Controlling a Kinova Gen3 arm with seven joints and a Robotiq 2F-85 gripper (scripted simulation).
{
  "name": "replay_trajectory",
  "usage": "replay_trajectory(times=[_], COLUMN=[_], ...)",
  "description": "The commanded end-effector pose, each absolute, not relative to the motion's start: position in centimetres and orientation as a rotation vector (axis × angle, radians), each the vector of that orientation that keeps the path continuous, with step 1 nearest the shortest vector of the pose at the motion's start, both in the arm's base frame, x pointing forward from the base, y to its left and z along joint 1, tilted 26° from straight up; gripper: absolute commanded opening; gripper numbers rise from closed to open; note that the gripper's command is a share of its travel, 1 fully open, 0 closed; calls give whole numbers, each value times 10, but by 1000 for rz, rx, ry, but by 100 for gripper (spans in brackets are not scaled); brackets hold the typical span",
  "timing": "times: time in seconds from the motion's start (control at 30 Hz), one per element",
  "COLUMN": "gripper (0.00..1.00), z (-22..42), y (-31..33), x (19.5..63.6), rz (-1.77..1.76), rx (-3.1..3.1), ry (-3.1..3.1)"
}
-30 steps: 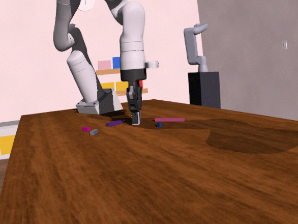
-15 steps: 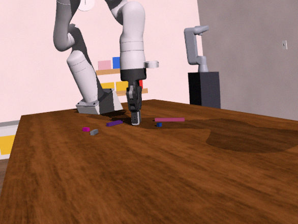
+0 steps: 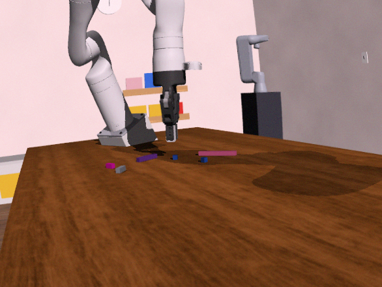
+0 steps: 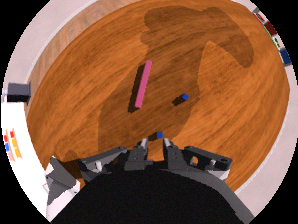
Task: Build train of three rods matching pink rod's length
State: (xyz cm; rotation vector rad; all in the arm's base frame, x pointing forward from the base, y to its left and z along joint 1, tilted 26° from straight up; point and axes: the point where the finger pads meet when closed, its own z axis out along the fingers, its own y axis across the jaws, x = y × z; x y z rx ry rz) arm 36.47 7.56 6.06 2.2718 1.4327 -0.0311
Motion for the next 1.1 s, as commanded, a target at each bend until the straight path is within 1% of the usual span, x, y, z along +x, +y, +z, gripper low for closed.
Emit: replay_trajectory(times=[0.0,0.47,0.5,1.07], gripper=[24,24,100,100], z=[81,107,107,107], y=[85,96,96,96], x=[368,361,361,361], rz=[9,9,9,9], rx=[2273,2273,2273,2273], ry=[1430,1430,1430,1430])
